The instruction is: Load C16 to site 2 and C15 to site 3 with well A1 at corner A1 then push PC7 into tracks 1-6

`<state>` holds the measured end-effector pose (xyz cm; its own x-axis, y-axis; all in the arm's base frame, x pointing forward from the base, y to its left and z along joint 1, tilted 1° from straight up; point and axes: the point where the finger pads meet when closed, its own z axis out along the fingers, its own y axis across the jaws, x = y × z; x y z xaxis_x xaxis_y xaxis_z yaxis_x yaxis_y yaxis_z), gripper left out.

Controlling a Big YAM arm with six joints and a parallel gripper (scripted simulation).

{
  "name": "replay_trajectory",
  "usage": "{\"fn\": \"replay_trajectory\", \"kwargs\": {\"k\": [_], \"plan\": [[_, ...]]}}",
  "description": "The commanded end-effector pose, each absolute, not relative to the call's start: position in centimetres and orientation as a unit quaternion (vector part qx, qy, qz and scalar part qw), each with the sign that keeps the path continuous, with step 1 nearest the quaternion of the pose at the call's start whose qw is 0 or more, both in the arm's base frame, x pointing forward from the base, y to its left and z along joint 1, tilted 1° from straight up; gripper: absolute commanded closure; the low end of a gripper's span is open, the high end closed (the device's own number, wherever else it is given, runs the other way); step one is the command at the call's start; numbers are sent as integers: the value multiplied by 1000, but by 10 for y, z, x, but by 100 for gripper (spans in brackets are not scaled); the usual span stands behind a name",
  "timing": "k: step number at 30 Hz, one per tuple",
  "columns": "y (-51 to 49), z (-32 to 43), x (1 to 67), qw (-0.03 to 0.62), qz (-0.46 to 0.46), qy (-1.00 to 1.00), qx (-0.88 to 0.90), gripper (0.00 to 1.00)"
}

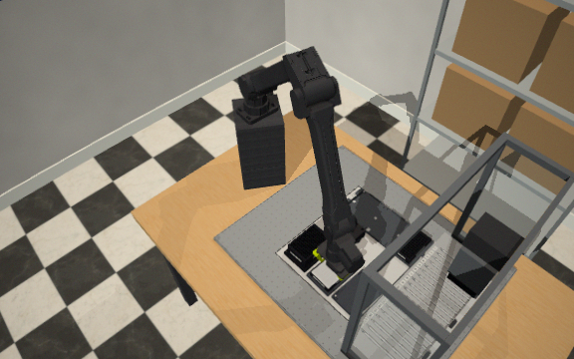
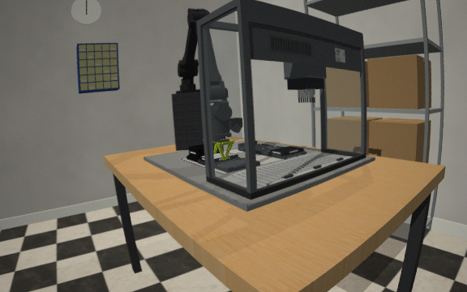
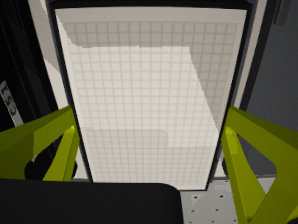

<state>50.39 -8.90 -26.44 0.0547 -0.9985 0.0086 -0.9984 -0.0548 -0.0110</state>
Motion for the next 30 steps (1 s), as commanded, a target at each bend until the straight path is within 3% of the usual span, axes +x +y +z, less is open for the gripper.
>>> {"fn": "replay_trajectory", "kwargs": {"k": [1, 30], "plan": [[-91, -239, 515, 10, -17, 684, -730, 100], [-88, -172, 514, 11, -19, 685, -728, 100]]}}
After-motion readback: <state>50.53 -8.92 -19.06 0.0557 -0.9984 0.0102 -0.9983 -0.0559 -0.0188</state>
